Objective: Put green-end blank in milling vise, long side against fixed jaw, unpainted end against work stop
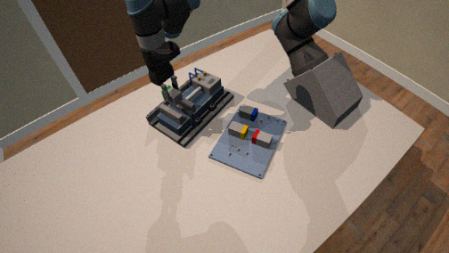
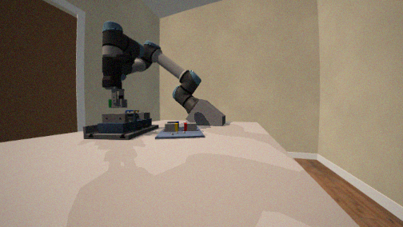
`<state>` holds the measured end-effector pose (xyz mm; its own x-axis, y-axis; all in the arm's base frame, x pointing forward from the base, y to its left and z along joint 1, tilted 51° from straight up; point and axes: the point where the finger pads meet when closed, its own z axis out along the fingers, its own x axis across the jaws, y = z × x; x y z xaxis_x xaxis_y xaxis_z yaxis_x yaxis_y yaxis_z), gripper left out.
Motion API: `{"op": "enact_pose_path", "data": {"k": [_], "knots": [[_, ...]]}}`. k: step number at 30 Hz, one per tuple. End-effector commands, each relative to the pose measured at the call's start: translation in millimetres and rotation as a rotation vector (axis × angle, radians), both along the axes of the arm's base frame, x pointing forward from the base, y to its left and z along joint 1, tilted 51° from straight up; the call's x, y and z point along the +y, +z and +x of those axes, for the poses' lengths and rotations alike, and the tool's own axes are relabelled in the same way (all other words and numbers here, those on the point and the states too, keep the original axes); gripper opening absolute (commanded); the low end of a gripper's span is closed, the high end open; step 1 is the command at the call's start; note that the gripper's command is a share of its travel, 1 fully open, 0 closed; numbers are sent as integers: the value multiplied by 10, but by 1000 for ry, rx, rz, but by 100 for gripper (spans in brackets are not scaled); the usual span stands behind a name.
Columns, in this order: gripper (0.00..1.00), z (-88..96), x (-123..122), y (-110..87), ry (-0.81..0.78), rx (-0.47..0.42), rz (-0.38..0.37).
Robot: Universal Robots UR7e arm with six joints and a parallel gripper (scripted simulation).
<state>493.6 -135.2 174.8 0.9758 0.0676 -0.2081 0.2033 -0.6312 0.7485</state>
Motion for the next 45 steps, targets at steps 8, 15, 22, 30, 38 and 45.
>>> {"op": "enact_pose_path", "data": {"k": [8,15,22,30,38,45], "knots": [[0,-30,-198,-175,1,-1,0],[0,-30,-196,-173,1,-1,0],[0,-29,-196,-173,1,-1,0],[0,-29,-196,-173,1,-1,0],[0,-25,-171,-151,1,-1,0],[0,-25,-171,-151,1,-1,0]]}}
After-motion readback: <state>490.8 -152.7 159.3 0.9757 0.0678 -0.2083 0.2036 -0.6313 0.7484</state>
